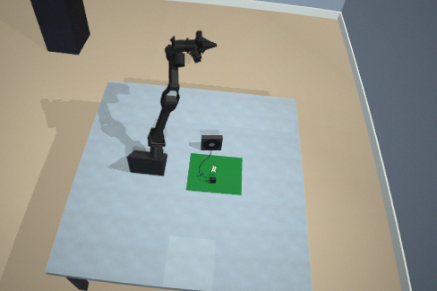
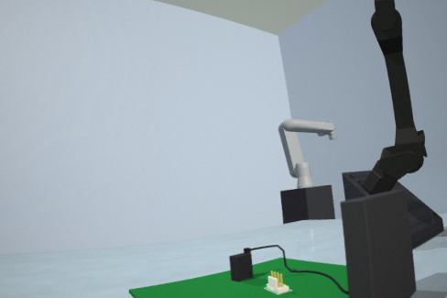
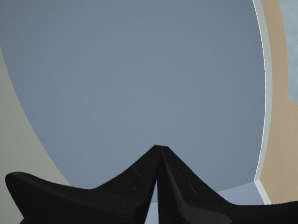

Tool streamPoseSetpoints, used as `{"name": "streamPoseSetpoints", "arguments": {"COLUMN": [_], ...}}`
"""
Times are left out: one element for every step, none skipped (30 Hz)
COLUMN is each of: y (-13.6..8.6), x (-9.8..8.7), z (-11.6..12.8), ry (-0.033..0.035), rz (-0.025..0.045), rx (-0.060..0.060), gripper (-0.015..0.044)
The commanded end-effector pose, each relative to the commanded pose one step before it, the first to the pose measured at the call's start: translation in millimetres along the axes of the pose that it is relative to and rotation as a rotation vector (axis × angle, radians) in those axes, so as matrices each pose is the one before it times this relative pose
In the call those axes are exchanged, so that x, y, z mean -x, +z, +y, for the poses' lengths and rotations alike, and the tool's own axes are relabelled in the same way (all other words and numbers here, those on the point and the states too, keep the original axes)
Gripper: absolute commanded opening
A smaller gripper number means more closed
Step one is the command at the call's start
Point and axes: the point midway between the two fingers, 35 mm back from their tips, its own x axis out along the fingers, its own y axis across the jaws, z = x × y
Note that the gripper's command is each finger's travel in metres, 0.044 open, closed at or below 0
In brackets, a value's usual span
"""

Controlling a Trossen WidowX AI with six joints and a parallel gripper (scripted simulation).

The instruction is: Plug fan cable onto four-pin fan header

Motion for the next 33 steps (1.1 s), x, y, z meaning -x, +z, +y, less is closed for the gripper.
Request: {"name": "streamPoseSetpoints", "arguments": {"y": [0.00, 0.00, -1.35, -4.07, -6.85, -8.35, -8.47, -8.58, -8.70, -8.82, -8.94, -9.06, -8.77, -8.85, -8.96, -9.07, -9.18, -9.30, -9.41, -9.54, -9.66, -9.80, -9.66, -9.81, -9.97, -10.13, -10.29, -10.46, -10.63, -10.80, -10.98, -11.15, -0.82], "x": [0.00, 0.00, 1.13, 3.38, 5.56, 6.55, 6.37, 6.19, 6.00, 5.80, 5.60, 5.39, 5.12, 4.89, 4.67, 4.45, 4.22, 3.99, 3.75, 3.52, 3.27, 3.03, 2.62, 2.38, 2.15, 1.91, 1.67, 1.42, 1.18, 0.94, 0.70, 0.46, -0.99], "z": [0.00, 0.00, 0.50, 1.48, 2.45, 3.01, 3.13, 3.25, 3.35, 3.45, 3.53, 3.61, 3.43, 3.49, 3.55, 3.60, 3.64, 3.67, 3.70, 3.72, 3.73, 3.74, 4.04, 4.00, 3.96, 3.90, 3.84, 3.78, 3.70, 3.62, 3.54, 3.44, -0.30], "ry": [0.00000, 0.00000, 0.00670, 0.02005, 0.03324, 0.03963, 0.03923, 0.03879, 0.03831, 0.03780, 0.03725, 0.03667, 0.03413, 0.03341, 0.03276, 0.03208, 0.03137, 0.03065, 0.02991, 0.02916, 0.02839, 0.02762, 0.02776, 0.02701, 0.02626, 0.02551, 0.02476, 0.02402, 0.02327, 0.02254, 0.02181, 0.02110, 0.00333], "rz": [0.00000, 0.00000, 0.00128, 0.00376, 0.00603, 0.00689, 0.00654, 0.00623, 0.00596, 0.00573, 0.00555, 0.00541, 0.00508, 0.00486, 0.00470, 0.00460, 0.00455, 0.00456, 0.00462, 0.00474, 0.00491, 0.00514, 0.00474, 0.00522, 0.00575, 0.00632, 0.00694, 0.00759, 0.00829, 0.00902, 0.00980, 0.01060, -0.00875], "rx": [0.0000, 0.0000, 0.0081, 0.0243, 0.0407, 0.0491, 0.0494, 0.0497, 0.0499, 0.0502, 0.0505, 0.0508, 0.0534, 0.0536, 0.0538, 0.0541, 0.0544, 0.0547, 0.0549, 0.0551, 0.0553, 0.0555, 0.0501, 0.0503, 0.0503, 0.0504, 0.0504, 0.0504, 0.0504, 0.0503, 0.0502, 0.0500, 0.0285], "gripper": [0.0026, 0.0053, 0.0079, 0.0105, 0.0131, 0.0158, 0.0184, 0.0210, 0.0236, 0.0263, 0.0289, 0.0315, 0.0341, 0.0368, 0.0394, 0.0420, 0.0440, 0.0440, 0.0440, 0.0440, 0.0440, 0.0440, 0.0440, 0.0440, 0.0440, 0.0440, 0.0440, 0.0440, 0.0440, 0.0440, 0.0440, 0.0440, 0.0440]}}
